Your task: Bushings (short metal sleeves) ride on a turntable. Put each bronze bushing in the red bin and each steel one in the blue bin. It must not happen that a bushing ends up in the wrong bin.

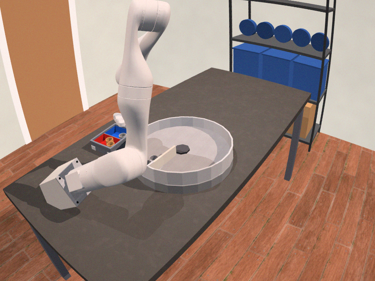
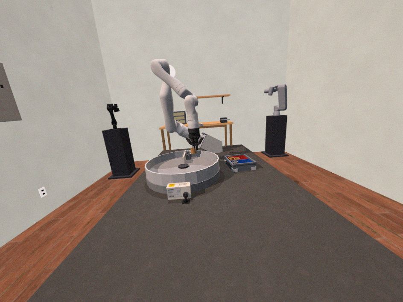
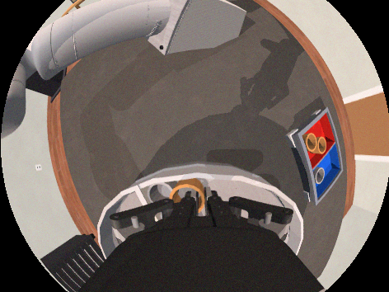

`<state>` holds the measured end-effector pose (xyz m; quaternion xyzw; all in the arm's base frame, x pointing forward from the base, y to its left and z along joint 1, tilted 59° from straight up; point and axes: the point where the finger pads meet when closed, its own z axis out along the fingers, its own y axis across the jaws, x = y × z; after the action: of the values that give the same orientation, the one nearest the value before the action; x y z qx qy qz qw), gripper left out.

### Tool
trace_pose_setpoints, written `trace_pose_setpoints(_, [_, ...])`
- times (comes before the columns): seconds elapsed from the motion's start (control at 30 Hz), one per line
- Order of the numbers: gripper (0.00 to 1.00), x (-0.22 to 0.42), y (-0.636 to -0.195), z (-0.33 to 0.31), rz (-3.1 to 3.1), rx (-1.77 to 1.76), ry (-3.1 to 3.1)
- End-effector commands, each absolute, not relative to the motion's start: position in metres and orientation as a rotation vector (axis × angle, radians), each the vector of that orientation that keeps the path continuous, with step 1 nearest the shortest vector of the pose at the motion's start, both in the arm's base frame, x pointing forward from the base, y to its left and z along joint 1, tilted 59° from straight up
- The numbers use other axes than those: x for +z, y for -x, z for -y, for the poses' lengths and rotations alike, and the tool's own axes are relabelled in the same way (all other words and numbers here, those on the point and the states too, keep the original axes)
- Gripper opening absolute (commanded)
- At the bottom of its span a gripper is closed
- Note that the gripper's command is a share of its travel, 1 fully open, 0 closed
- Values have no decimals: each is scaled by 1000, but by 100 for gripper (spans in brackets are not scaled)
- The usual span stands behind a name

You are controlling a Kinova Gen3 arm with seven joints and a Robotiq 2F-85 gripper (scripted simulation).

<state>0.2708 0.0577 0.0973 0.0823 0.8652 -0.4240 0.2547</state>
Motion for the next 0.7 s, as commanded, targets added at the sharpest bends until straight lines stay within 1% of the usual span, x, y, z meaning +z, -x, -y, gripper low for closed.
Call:
trace_pose_setpoints(0.0, [0,97,-271,-58,-2350,-1150,-222])
trace_pose_setpoints(0.67, [0,100,-268,-63,-2350,-1150,-222])
